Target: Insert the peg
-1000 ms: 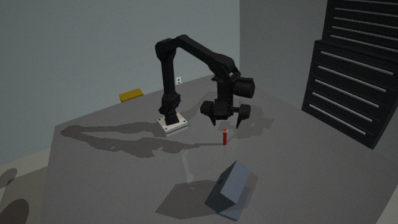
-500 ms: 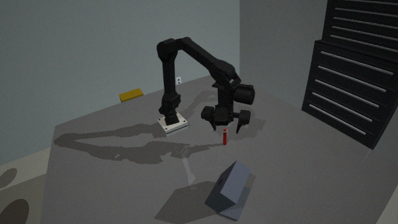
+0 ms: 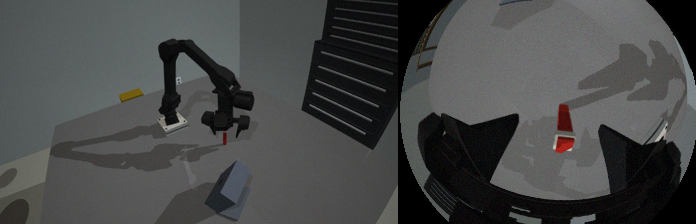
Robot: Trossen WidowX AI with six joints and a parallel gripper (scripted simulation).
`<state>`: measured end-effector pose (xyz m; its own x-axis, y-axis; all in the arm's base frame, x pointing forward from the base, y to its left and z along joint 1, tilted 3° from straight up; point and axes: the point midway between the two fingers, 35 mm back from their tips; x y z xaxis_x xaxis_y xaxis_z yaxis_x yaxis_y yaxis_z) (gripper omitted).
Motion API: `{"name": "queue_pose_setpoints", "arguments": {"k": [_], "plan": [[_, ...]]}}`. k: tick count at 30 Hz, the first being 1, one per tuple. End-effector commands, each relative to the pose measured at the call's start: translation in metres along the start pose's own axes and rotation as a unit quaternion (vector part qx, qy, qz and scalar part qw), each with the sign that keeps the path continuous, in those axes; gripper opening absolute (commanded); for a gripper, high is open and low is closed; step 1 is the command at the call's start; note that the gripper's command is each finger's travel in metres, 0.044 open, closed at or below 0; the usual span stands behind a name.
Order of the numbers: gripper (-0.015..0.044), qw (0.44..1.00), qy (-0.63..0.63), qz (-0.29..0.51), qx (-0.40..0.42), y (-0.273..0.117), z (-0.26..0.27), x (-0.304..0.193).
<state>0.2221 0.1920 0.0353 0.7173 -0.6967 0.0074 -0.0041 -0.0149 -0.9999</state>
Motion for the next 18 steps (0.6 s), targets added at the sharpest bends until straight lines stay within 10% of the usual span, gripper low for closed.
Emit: {"name": "queue_pose_setpoints", "arguments": {"k": [1, 4, 18], "plan": [[0.0440, 1.000, 0.002, -0.002, -0.004, 0.0073, -0.0026, 0.0005], [0.0440, 1.000, 0.002, -0.002, -0.004, 0.0082, -0.0027, 0.0004], [0.0073, 1.000, 0.000, 0.000, -0.001, 0.0052, -0.0010, -0.0001]]}}
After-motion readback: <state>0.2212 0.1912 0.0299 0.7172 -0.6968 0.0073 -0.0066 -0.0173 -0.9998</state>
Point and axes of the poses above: the point midway between the two fingers, 35 mm back from their tips, its own y axis out along the fingers, its own z axis across the jaws, x = y × z, and after that the axes turned 7 degrees about y, right-handed
